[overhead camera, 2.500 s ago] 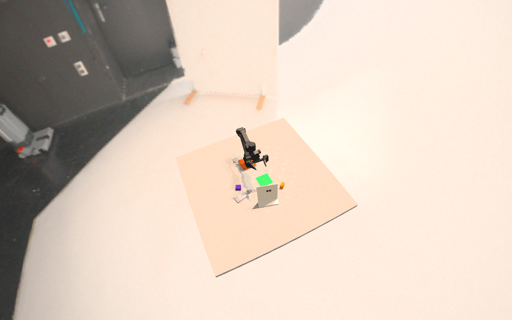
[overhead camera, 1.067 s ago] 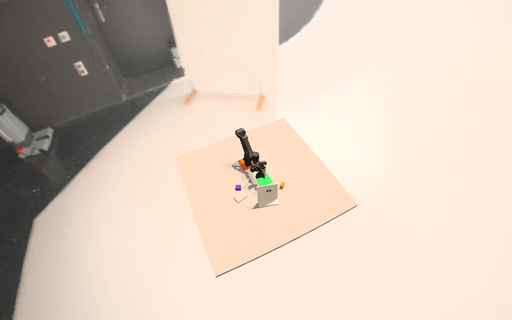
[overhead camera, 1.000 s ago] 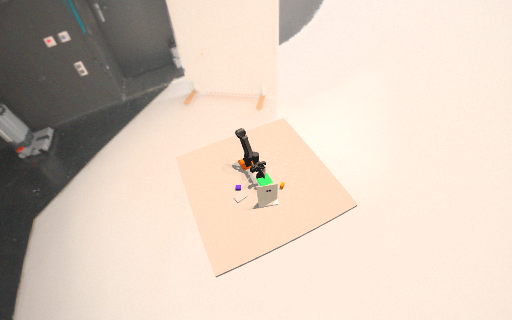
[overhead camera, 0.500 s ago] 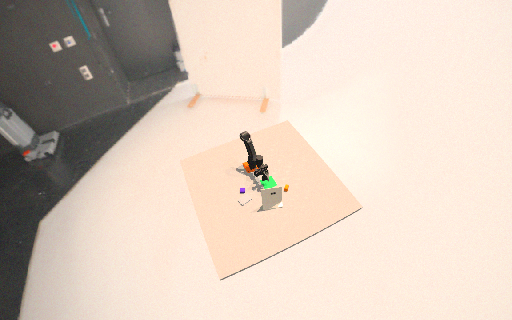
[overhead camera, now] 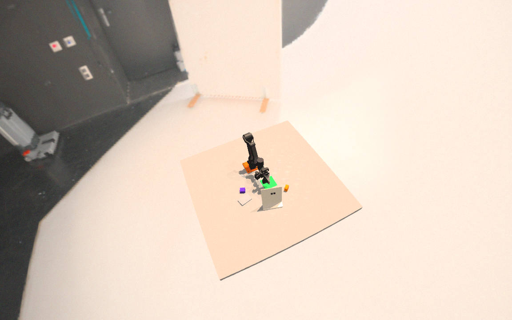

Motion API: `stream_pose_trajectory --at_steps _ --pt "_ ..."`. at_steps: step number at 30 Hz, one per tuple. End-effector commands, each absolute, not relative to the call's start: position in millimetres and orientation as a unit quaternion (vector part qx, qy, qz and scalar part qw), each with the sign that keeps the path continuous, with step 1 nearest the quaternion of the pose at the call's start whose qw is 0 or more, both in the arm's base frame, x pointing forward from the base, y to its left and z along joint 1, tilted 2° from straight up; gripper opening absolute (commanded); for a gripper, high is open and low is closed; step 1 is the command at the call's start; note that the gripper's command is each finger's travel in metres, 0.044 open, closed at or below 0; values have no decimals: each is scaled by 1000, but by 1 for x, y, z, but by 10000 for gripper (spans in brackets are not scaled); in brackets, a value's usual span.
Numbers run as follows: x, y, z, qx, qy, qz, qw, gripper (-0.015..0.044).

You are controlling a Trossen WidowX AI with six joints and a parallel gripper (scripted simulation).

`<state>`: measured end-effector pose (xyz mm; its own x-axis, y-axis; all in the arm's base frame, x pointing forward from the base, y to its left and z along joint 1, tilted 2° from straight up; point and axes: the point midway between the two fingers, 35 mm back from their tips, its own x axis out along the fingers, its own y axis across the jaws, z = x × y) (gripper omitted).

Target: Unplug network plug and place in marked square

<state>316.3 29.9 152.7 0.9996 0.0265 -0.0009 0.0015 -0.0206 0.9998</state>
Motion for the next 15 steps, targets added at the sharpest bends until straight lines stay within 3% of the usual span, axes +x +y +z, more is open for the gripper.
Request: stream_pose_trajectory --at_steps 1,15 --pt "330 27 153 716 10 12 697 156" --pt "351 21 152 717 9 13 697 156"
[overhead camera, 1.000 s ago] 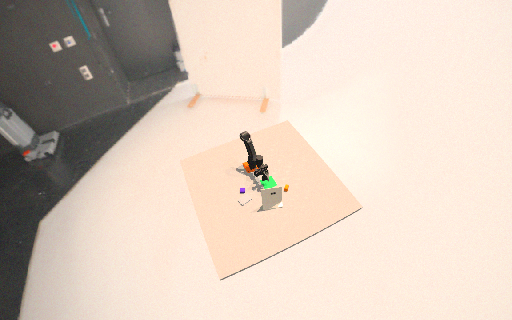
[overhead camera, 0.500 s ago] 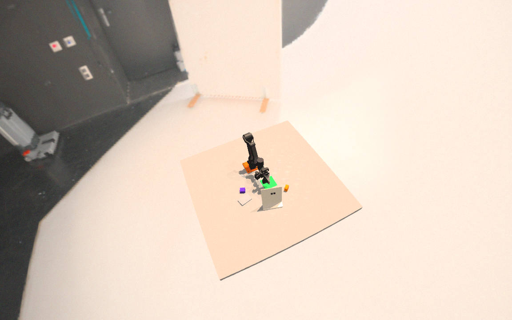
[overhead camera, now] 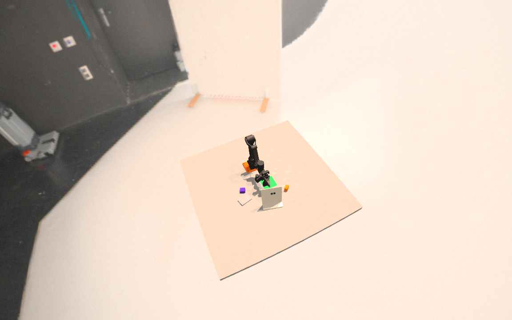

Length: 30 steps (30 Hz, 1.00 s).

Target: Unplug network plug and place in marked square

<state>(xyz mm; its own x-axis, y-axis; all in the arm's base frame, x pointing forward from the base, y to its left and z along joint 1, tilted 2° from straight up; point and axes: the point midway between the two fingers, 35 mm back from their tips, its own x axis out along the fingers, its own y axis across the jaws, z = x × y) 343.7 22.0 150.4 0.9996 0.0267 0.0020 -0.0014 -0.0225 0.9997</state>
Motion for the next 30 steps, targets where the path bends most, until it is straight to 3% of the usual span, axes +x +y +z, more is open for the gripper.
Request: stream_pose_trajectory --at_steps 1,30 --pt "353 21 152 717 9 13 697 156" --pt "398 10 153 716 7 15 698 156"
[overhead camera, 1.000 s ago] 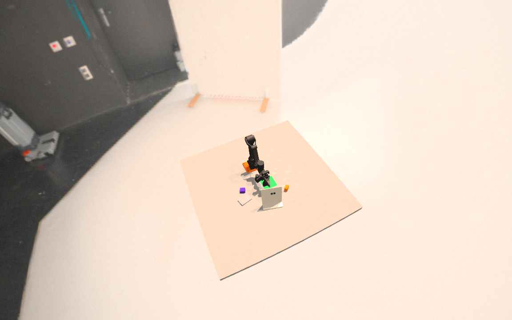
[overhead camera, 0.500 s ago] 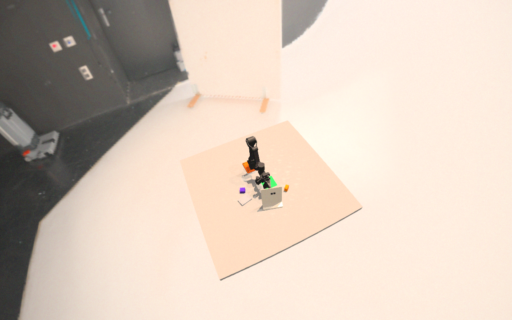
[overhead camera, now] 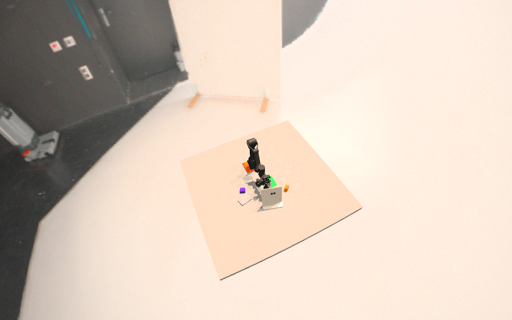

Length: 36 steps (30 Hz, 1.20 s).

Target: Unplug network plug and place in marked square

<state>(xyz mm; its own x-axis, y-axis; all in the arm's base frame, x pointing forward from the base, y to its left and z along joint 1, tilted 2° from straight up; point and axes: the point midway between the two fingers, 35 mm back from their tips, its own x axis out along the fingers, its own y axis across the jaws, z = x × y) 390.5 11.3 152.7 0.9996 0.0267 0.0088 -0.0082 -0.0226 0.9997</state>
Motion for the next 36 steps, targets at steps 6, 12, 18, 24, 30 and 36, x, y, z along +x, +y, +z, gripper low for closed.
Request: stream_pose_trajectory --at_steps 6,12,18,24,30,36 --pt "400 9 153 716 7 15 698 104" --pt "400 9 153 716 7 15 698 64" --pt "400 9 153 716 7 15 698 24" --pt "400 9 153 716 7 15 698 0" --pt "397 10 152 716 7 15 698 0" --pt "393 10 152 716 8 15 698 0"
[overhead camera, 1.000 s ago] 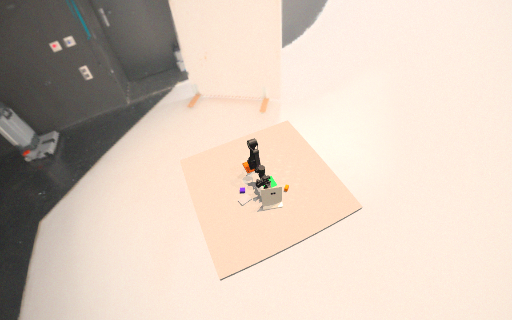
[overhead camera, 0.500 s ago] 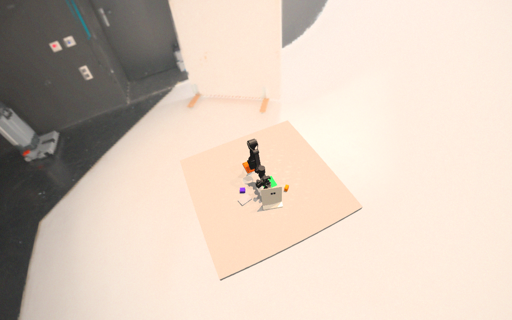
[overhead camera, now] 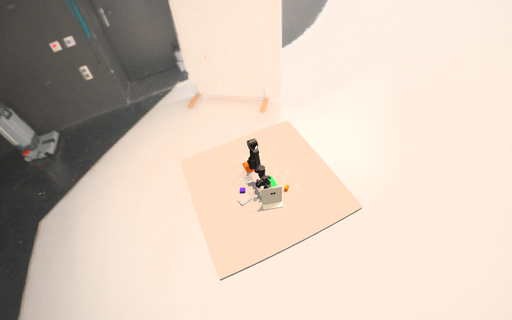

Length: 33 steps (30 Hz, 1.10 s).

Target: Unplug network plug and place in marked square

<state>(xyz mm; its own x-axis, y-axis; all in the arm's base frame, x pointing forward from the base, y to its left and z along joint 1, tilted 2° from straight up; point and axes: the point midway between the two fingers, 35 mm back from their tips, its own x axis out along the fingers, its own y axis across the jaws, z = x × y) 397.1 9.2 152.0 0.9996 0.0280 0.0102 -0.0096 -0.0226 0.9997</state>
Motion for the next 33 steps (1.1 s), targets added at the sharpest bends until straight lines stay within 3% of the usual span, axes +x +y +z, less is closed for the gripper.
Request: stream_pose_trajectory --at_steps 1,33 --pt "392 10 152 716 8 15 698 0" --pt "374 16 152 717 8 14 697 0"
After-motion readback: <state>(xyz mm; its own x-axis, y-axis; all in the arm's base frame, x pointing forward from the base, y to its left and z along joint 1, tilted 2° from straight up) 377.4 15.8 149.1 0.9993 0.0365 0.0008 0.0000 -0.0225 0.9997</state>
